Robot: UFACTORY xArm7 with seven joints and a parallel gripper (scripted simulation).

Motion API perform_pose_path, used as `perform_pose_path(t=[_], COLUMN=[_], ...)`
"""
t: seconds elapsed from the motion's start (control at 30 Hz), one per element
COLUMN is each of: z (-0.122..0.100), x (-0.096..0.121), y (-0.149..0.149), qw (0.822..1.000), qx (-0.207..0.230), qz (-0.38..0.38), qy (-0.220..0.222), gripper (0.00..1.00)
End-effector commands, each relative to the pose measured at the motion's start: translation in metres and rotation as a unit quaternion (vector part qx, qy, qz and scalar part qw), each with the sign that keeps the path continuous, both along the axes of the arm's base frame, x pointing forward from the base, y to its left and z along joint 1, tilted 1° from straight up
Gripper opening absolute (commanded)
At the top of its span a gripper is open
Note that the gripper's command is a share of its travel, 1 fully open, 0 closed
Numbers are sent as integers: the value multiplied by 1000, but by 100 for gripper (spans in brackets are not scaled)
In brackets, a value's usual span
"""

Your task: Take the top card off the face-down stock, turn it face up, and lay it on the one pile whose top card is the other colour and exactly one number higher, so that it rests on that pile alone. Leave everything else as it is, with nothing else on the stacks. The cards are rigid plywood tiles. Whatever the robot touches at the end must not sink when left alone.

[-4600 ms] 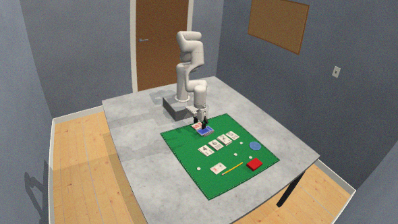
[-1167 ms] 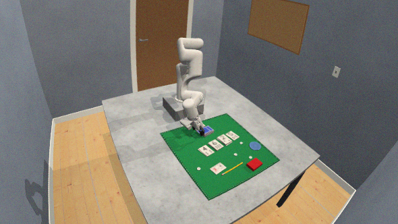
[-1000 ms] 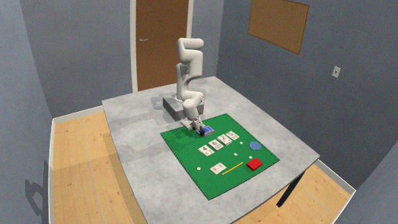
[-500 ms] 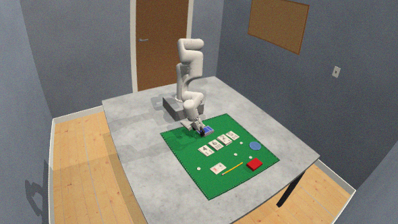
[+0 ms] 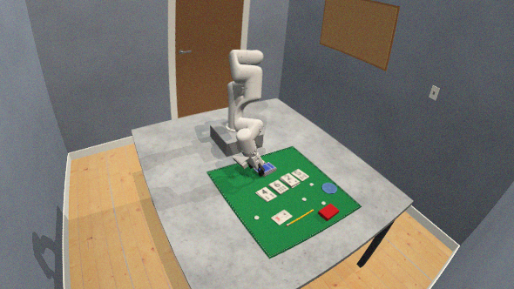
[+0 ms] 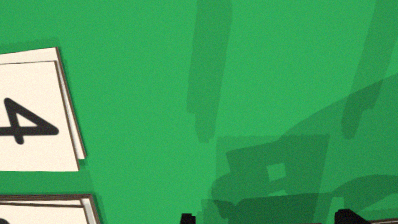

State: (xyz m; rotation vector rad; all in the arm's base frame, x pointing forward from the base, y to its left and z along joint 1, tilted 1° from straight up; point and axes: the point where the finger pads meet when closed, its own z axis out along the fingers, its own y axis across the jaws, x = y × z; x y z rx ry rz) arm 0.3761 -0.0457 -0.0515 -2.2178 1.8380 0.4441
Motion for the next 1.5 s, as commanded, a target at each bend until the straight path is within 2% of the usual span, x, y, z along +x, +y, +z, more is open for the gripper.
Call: perform_pose_path(t=[0.0,1.0,1.03,1.47], z=[1,-3,-3,-3], x=[2,1,1,1], y=[0,0,0,0], qw=[1000,1000,1000,1000], qx=[0,0,0,0], qz=[0,0,0,0], qy=[-2,-2,-2,-2], gripper=[87,87,75,75])
